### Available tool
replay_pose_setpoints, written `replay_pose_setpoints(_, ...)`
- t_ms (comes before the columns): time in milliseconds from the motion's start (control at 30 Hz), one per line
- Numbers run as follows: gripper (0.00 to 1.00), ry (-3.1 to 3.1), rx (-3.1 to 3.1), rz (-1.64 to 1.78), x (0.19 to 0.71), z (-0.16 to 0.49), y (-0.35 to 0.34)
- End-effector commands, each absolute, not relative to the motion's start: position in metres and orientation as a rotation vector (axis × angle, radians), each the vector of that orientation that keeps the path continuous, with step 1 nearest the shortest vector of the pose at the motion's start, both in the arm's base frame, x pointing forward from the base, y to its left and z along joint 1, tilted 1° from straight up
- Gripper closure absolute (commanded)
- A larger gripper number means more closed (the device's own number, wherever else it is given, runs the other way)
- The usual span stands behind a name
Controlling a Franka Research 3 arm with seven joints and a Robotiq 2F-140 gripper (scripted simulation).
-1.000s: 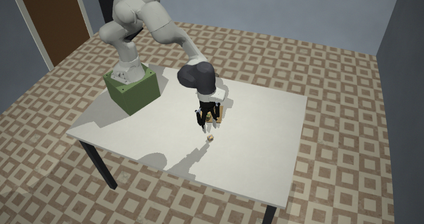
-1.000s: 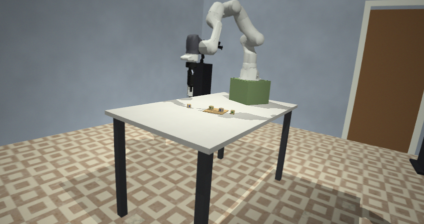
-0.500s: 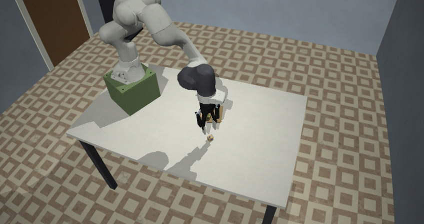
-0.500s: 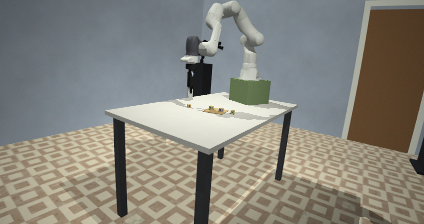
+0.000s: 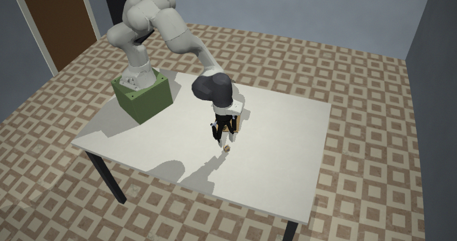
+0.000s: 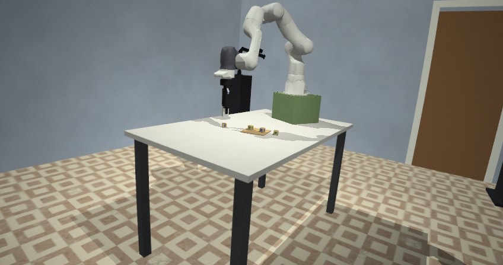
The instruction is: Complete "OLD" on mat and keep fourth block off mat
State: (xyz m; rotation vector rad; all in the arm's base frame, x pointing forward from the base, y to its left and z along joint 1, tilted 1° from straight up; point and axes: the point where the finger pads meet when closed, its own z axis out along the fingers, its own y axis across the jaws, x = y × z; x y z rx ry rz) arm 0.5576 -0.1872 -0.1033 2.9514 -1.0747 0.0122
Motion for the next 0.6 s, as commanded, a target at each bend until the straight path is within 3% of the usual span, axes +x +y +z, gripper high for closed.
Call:
replay_pose_setpoints(0,0.63,-1.072,2.952,0.025,0.56,-0.108,-0.188)
replay_pose_setpoints(567,0.63,-1.072,2.952,0.025,0.56,-0.122,-0.188)
